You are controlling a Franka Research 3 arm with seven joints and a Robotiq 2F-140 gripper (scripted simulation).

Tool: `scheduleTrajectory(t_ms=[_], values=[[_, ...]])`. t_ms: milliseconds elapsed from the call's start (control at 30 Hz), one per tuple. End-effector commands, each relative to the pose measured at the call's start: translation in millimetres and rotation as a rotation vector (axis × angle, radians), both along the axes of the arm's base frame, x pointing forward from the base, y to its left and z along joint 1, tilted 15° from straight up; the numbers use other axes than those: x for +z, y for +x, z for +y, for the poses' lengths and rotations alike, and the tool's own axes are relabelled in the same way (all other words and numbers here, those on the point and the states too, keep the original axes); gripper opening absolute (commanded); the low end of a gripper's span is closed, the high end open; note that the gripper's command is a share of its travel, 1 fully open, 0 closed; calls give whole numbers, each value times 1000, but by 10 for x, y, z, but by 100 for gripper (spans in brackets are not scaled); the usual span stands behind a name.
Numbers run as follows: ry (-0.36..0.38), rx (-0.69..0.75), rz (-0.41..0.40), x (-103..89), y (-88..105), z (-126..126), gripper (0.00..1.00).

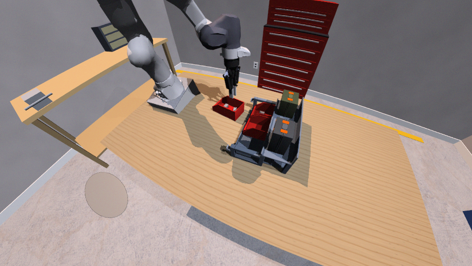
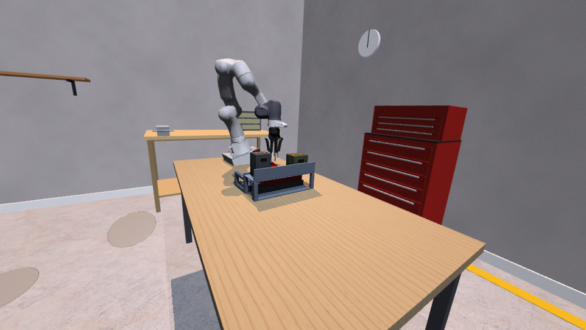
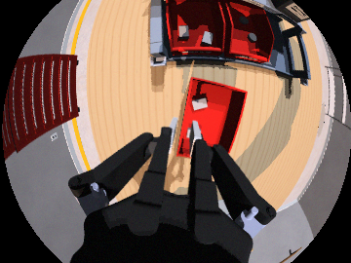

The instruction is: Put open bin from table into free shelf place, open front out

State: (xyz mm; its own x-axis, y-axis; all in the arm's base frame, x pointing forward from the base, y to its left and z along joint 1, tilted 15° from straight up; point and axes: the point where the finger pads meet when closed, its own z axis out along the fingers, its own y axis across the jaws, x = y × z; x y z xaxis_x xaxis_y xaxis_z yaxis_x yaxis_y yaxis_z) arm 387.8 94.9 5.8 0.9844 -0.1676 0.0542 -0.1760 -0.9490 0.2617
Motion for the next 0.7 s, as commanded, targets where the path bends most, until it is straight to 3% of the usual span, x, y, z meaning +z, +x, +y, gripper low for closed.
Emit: scheduleTrajectory(t_ms=[0, 667], values=[[2, -2, -2, 1, 12, 10, 15], [2, -2, -2, -61, 13, -8, 15]])
